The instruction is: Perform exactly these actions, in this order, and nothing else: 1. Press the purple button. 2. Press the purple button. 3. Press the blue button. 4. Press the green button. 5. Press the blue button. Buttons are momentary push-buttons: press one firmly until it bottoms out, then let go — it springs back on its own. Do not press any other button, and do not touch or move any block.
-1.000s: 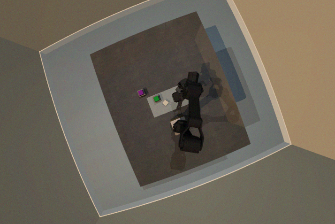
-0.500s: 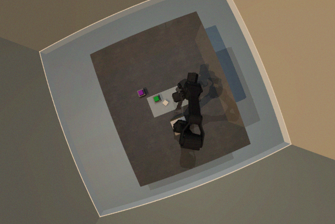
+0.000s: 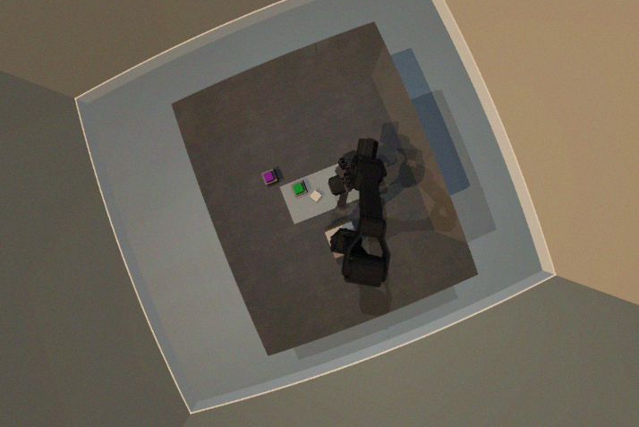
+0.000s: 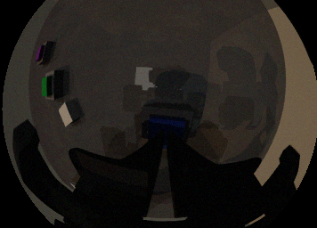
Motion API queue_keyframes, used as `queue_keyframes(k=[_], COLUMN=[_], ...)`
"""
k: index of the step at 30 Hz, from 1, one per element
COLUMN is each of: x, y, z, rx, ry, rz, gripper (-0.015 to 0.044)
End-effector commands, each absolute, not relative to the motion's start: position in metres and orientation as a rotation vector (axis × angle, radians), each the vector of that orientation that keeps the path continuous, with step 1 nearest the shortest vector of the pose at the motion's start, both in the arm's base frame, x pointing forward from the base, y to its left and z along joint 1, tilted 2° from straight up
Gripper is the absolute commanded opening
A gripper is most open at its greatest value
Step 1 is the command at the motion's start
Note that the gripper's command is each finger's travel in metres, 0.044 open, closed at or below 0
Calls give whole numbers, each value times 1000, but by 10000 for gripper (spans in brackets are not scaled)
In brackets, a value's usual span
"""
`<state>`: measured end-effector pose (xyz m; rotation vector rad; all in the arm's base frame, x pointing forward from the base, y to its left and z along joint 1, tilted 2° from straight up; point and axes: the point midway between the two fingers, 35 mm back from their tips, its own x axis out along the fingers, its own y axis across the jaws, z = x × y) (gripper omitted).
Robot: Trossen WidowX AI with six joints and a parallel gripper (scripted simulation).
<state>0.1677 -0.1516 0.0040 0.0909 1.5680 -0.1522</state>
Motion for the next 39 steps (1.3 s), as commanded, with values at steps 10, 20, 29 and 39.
queue_keyframes(k=[10,20,29,39], x=[202,271,285,271], y=[-124,-17,103,166], z=[44,67,83,90], rx=[85,97,108,110], ry=[1553,1545,1557,1560], rz=[-132,-100,-115,-125], gripper=[151,400,400,400])
